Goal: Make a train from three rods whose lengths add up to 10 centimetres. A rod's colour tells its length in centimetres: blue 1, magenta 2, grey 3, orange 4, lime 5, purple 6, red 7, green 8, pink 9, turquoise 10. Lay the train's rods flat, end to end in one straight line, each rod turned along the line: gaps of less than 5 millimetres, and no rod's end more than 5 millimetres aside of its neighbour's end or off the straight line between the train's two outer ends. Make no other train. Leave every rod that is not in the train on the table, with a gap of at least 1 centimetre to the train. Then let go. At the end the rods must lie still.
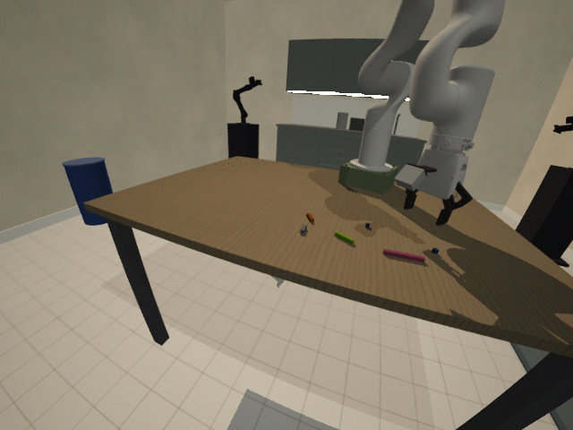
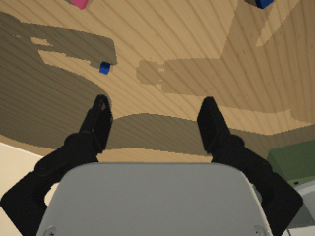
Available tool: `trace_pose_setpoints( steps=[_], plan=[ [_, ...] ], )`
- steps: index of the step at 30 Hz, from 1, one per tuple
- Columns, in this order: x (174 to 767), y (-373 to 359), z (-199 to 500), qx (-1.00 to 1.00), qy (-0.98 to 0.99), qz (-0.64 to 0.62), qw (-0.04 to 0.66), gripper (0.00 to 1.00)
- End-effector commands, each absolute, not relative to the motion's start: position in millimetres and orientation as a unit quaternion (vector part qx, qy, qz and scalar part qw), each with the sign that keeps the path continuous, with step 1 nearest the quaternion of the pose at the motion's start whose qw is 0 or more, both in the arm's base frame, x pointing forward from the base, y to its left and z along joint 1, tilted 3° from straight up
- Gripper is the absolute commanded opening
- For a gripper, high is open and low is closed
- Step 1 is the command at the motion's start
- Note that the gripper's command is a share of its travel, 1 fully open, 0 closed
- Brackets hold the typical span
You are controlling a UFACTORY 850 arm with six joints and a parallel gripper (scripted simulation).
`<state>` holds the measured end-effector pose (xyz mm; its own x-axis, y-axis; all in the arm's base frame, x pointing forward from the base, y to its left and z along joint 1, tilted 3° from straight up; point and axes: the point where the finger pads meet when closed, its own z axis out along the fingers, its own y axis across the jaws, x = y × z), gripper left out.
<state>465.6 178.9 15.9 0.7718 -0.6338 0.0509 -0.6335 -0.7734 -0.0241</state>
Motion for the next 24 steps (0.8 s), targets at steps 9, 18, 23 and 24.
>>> trace_pose_setpoints(
  steps=[9,18,23,24],
  plan=[
    [466.4,179.3,16.5,-0.941,0.337,-0.029,0.003,1.00],
    [466.4,179.3,16.5,-0.941,0.337,-0.029,0.003,1.00],
    [467.0,178.3,16.6,-0.941,0.338,-0.029,0.003,1.00],
    [470.3,172.3,16.7,-0.937,0.347,-0.029,0.003,1.00]
  ],
)
